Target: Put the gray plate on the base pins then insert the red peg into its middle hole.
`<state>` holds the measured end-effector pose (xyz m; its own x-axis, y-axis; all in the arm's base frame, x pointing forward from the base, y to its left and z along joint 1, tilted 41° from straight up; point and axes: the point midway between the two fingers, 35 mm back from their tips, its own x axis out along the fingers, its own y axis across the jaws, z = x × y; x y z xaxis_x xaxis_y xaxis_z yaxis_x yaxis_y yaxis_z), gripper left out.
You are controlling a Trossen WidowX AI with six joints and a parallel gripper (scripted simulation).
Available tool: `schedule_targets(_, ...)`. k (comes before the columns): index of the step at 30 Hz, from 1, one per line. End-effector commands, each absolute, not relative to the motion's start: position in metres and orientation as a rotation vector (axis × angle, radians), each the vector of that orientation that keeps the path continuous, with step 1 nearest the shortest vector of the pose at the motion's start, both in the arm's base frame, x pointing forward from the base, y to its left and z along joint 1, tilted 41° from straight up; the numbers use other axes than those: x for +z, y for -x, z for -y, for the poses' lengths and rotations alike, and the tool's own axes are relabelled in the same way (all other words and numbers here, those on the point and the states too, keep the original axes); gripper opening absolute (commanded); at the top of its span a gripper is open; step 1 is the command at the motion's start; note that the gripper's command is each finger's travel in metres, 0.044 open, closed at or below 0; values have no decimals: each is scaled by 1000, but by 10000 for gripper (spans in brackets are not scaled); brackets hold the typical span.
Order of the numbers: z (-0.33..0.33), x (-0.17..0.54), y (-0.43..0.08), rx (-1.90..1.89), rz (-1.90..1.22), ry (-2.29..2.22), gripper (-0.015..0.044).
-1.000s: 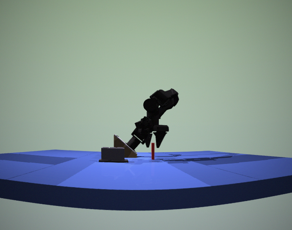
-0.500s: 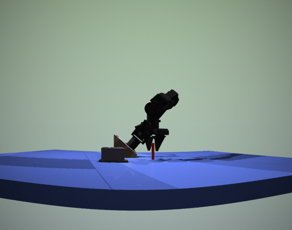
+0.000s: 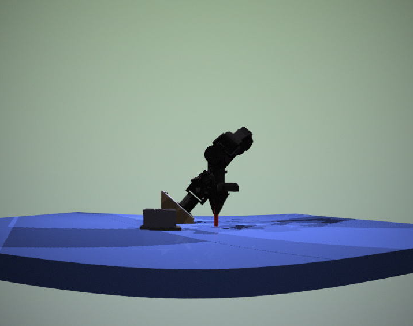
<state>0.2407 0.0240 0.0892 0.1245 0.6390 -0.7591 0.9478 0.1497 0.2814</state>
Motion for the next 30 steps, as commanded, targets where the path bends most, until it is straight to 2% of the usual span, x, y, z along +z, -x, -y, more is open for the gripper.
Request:
schedule_targets(1,-25,89,-241,-468,-1596,-1576,0)
schedule_targets(30,29,150,-238,-476,-1594,-1571,0)
